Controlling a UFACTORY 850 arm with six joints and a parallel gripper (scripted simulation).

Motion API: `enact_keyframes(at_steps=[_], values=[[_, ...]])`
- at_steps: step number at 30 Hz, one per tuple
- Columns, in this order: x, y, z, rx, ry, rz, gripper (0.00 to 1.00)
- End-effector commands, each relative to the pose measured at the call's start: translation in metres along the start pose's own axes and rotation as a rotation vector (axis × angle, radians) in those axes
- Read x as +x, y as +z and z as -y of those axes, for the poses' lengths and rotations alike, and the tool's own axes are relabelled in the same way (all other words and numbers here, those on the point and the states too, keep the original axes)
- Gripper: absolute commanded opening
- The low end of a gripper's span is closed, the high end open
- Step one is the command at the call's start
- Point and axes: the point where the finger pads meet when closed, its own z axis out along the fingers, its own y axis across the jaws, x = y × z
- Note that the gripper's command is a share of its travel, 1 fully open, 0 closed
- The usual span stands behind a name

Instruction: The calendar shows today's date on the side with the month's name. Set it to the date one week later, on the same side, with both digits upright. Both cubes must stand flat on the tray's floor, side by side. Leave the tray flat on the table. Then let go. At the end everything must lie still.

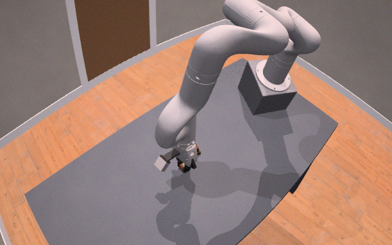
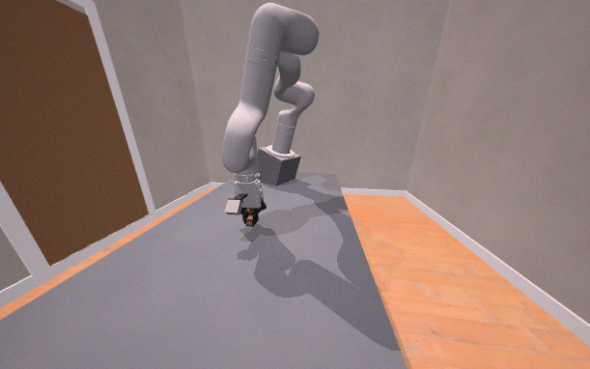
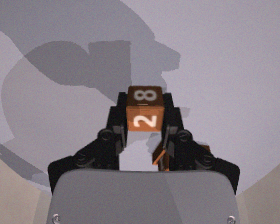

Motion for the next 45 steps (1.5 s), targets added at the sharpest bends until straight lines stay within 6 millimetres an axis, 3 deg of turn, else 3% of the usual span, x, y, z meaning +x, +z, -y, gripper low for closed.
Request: enact_keyframes(at_steps=[1, 35, 45], values=[[0.0010, -0.0007, 0.0000, 0.000, 0.000, -0.002, 0.27], [0.0010, -0.0007, 0.0000, 0.000, 0.000, -0.002, 0.27], [0.0010, -0.0007, 0.0000, 0.000, 0.000, -0.002, 0.39]])
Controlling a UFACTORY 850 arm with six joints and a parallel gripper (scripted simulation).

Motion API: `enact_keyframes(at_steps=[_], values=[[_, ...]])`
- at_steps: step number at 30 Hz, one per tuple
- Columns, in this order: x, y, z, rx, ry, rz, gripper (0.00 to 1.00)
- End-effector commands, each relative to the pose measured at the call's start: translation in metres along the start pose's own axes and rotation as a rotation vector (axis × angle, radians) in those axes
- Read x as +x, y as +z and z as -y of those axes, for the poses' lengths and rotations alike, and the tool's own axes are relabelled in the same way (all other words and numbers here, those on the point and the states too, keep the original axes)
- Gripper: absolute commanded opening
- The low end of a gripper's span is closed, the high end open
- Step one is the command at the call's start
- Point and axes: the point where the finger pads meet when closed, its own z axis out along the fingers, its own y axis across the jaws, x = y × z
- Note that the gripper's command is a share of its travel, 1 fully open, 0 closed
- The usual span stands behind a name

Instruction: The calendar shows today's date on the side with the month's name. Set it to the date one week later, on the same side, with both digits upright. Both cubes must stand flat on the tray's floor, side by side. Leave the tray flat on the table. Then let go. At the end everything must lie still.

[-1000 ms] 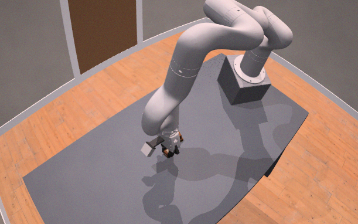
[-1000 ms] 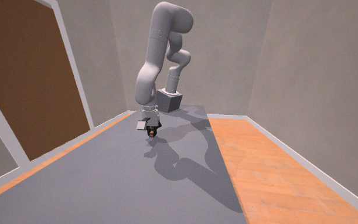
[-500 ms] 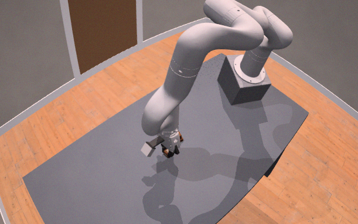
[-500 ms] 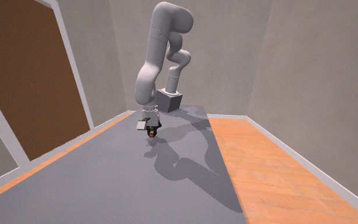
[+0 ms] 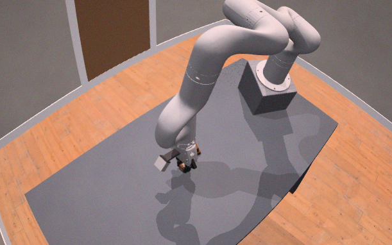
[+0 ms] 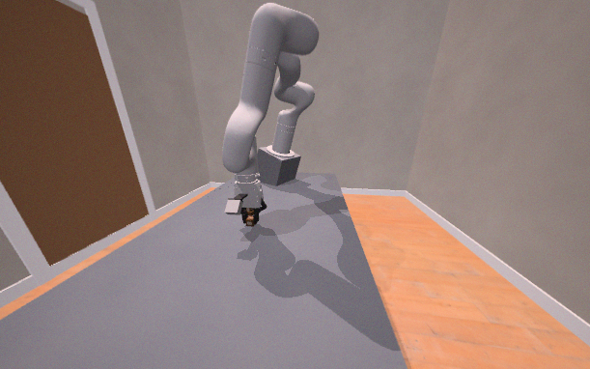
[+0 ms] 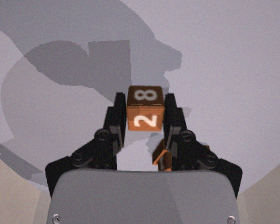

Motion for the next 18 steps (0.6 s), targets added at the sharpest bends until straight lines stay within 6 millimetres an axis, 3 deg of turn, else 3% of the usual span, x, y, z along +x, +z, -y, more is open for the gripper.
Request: enact_keyframes(at_steps=[1, 5, 18], values=[[0.0010, -0.0007, 0.0000, 0.000, 0.000, -0.002, 0.39], [0.0010, -0.0007, 0.0000, 0.000, 0.000, -0.002, 0.47], [0.0010, -0.0015, 0.0000, 0.000, 0.000, -0.002, 0.47]])
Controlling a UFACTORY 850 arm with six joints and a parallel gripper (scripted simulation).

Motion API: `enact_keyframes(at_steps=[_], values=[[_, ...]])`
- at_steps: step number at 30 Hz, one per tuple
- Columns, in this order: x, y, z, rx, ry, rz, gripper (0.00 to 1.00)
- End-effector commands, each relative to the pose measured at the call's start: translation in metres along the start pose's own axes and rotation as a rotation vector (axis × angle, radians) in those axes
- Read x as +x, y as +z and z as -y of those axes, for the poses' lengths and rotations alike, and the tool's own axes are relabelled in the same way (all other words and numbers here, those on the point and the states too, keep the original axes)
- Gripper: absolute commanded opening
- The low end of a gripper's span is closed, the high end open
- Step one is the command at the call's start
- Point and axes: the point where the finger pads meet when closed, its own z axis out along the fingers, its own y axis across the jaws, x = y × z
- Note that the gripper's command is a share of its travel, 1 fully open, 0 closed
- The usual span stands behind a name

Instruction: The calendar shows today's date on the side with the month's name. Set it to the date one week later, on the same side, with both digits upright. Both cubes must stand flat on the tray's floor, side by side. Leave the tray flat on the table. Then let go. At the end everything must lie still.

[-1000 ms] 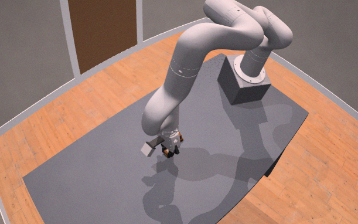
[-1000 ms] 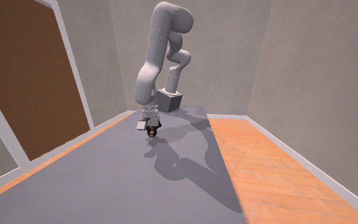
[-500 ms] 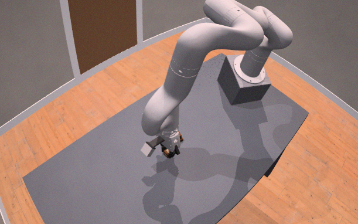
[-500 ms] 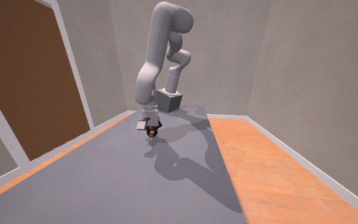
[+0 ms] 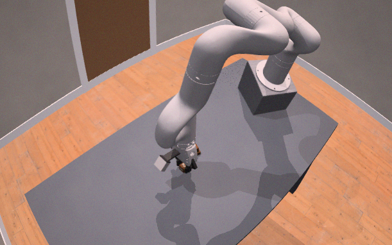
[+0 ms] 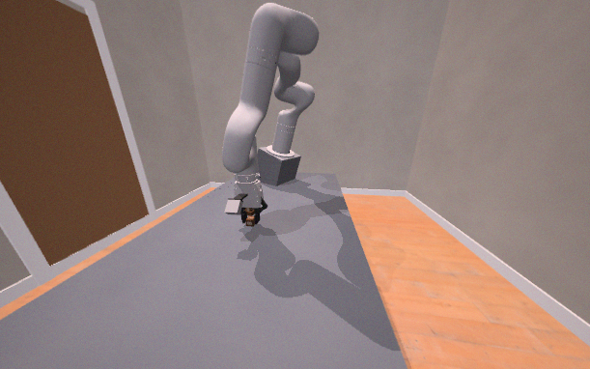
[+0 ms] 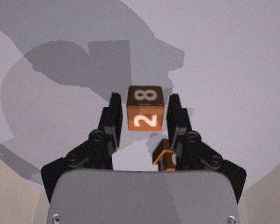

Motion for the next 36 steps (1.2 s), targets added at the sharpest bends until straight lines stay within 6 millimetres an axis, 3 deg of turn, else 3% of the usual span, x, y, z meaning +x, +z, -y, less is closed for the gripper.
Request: enact_keyframes(at_steps=[1, 9, 22, 31, 32, 36], values=[[0.001, -0.003, 0.000, 0.000, 0.000, -0.002, 0.47], [0.001, -0.021, 0.000, 0.000, 0.000, -0.002, 0.47], [0.001, -0.083, 0.000, 0.000, 0.000, -0.002, 0.47], [0.001, -0.091, 0.000, 0.000, 0.000, -0.002, 0.47], [0.001, -0.091, 0.000, 0.000, 0.000, -0.002, 1.00], [0.001, -0.091, 0.000, 0.000, 0.000, -0.002, 1.00]])
